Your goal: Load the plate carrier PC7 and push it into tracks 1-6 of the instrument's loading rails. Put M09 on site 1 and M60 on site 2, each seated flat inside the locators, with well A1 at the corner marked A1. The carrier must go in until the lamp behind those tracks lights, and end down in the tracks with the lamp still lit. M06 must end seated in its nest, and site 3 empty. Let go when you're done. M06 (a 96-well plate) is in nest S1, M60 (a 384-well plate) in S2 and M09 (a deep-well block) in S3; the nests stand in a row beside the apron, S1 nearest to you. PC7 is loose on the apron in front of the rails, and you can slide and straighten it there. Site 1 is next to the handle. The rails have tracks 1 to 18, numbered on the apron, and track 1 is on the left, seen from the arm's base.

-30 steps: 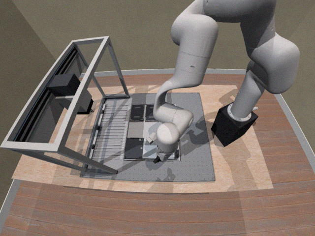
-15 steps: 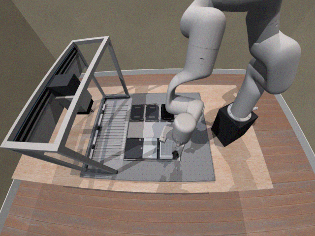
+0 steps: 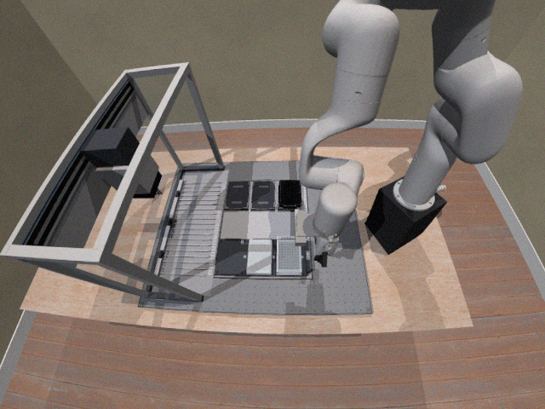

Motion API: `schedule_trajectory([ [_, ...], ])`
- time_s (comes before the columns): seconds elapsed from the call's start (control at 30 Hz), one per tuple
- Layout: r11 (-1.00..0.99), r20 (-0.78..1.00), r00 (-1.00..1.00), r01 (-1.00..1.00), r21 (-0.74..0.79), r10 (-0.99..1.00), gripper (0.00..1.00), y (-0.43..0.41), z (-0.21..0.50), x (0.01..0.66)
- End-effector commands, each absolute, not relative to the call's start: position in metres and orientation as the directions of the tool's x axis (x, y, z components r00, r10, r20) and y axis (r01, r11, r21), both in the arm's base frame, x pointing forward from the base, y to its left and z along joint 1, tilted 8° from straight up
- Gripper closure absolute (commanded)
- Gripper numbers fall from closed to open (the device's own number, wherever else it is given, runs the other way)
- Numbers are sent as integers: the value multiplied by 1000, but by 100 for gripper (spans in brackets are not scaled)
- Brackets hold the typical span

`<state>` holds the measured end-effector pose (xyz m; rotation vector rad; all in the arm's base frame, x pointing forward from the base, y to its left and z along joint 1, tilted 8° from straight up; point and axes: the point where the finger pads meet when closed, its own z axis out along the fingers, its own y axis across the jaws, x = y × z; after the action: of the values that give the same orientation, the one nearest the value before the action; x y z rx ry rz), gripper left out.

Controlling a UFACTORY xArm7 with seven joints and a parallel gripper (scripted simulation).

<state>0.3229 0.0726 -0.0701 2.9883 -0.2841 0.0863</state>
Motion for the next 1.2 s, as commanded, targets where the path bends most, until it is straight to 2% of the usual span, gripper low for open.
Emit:
schedule_trajectory([
  [0.0,-976,69,984,-174,128,-166,18,72,-69,323],
  [1.17,-976,69,984,-174,128,-166,18,67,-105,324],
])
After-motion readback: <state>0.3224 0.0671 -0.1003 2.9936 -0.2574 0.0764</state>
